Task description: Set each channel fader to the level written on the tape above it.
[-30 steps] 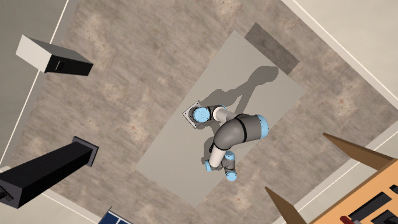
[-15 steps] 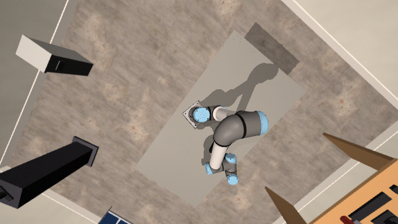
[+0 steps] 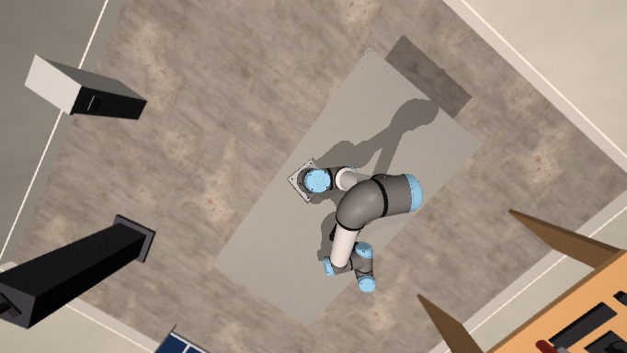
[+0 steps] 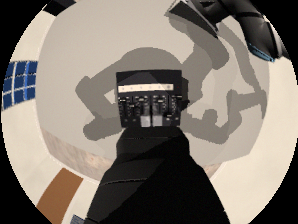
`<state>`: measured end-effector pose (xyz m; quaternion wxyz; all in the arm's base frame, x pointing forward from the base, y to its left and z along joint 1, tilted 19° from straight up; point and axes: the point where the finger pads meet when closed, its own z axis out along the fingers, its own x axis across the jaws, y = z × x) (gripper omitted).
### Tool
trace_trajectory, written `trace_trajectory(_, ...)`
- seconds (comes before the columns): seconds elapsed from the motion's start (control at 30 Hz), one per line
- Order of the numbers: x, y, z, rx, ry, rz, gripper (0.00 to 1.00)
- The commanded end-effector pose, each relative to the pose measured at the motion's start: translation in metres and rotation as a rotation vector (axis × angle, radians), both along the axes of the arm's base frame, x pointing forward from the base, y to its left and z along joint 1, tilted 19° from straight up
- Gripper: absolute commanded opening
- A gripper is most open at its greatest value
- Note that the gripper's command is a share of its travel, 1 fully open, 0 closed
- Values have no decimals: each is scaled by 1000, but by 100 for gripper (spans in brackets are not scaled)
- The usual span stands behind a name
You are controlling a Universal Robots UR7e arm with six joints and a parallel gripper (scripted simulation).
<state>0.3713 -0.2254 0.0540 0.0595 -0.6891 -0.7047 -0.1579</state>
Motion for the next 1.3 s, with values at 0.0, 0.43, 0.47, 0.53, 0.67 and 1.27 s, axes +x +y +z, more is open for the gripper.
trace_trajectory(0.0,0,0,1,-1,-1,0,100)
trace_trajectory(0.43,-4,-11,33,-1,-1,0,100)
trace_trajectory(0.47,-4,-11,33,-1,-1,0,100)
trace_trajectory(0.53,-6,-14,42,-1,-1,0,100)
trace_trajectory(0.67,-8,-20,60,-1,-1,0,100)
trace_trajectory(1.27,-11,-25,76,-1,-1,0,100)
